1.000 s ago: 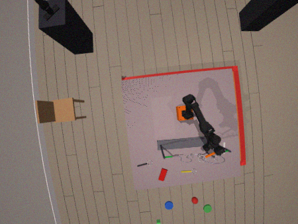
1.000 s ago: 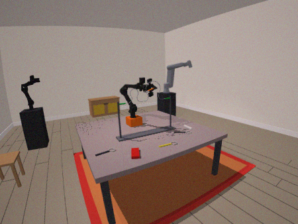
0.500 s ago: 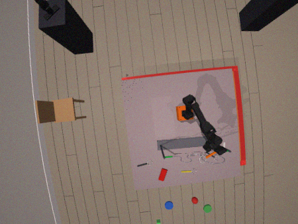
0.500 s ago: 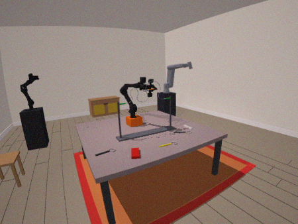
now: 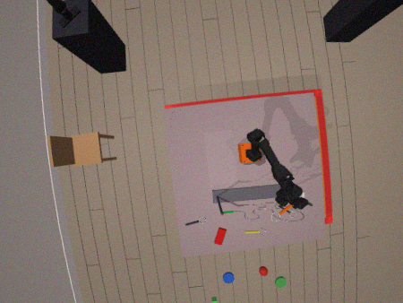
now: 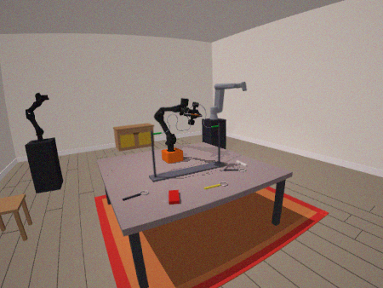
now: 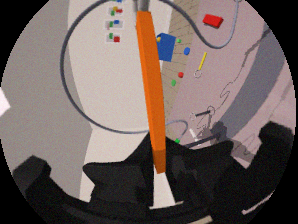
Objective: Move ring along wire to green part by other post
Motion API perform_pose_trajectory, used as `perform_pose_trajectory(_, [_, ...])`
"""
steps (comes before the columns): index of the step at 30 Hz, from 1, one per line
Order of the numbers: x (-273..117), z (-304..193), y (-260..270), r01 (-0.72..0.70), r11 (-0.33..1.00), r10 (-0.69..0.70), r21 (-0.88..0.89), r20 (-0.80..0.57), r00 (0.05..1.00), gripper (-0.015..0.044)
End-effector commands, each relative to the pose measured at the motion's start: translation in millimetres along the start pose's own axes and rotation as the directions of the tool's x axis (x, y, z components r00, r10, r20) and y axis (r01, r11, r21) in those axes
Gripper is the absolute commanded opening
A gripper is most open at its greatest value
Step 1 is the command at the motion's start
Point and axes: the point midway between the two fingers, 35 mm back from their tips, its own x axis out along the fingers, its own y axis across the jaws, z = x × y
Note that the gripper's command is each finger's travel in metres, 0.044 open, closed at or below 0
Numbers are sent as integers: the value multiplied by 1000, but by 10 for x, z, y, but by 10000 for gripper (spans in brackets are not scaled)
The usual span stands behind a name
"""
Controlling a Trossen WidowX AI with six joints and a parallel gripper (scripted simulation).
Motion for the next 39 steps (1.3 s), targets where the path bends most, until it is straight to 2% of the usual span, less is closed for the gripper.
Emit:
perform_pose_trajectory(1, [-4, 10, 8, 14, 999, -14, -42, 10, 1000, -150])
perform_pose_trajectory(39, [-2, 59, -185, 232, 871, -201, -434, 116, 973, -150])
